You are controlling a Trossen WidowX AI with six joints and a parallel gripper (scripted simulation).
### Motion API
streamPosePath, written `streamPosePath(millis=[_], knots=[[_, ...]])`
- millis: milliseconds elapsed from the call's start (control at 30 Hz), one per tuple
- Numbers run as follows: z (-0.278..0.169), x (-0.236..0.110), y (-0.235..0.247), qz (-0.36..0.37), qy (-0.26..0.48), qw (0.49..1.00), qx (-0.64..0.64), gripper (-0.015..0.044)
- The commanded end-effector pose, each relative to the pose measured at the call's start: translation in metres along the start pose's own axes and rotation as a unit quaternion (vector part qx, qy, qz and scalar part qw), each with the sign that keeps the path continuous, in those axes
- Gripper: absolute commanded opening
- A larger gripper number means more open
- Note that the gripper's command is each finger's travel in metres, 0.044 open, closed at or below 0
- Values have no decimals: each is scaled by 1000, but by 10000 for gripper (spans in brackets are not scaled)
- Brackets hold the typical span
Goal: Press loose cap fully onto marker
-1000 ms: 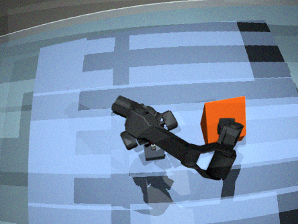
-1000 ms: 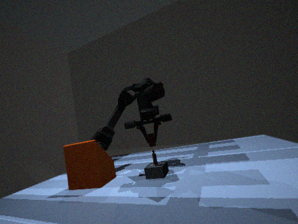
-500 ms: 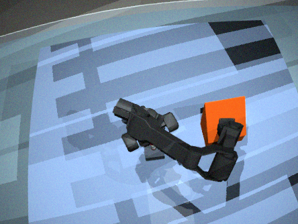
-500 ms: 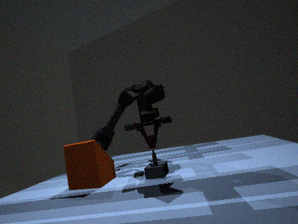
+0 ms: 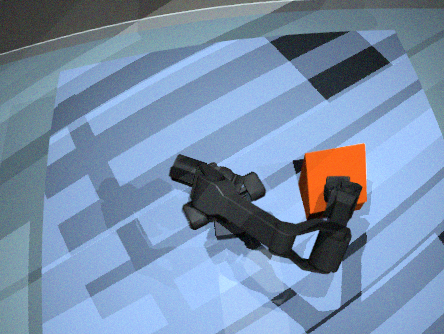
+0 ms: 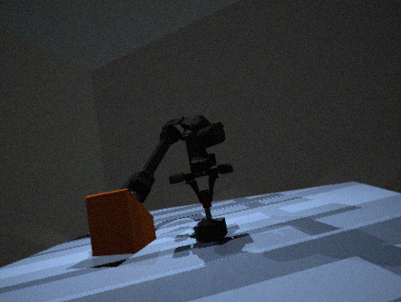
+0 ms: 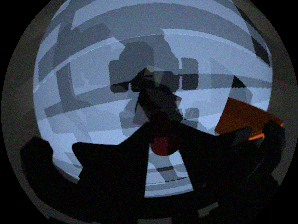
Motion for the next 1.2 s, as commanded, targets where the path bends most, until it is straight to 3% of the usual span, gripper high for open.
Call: streamPosePath(millis=[0, 733, 1167], knots=[[-1, 8, -1, 1, 2, 1000, 3, 0], [-2, 28, -1, 1, 3, 1000, 3, 0], [-2, 27, -1, 0, 2, 1000, 0, 341]])
Point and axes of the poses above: the point midway between the two fingers, 35 mm back from their tips, its own x axis out along the fingers, its own y axis across the jaws, z = x × y, the point moved 1 cm from there along -x, back along the fingers, and after that the axes turned 10 degrees about -x, right-handed, at the moved point
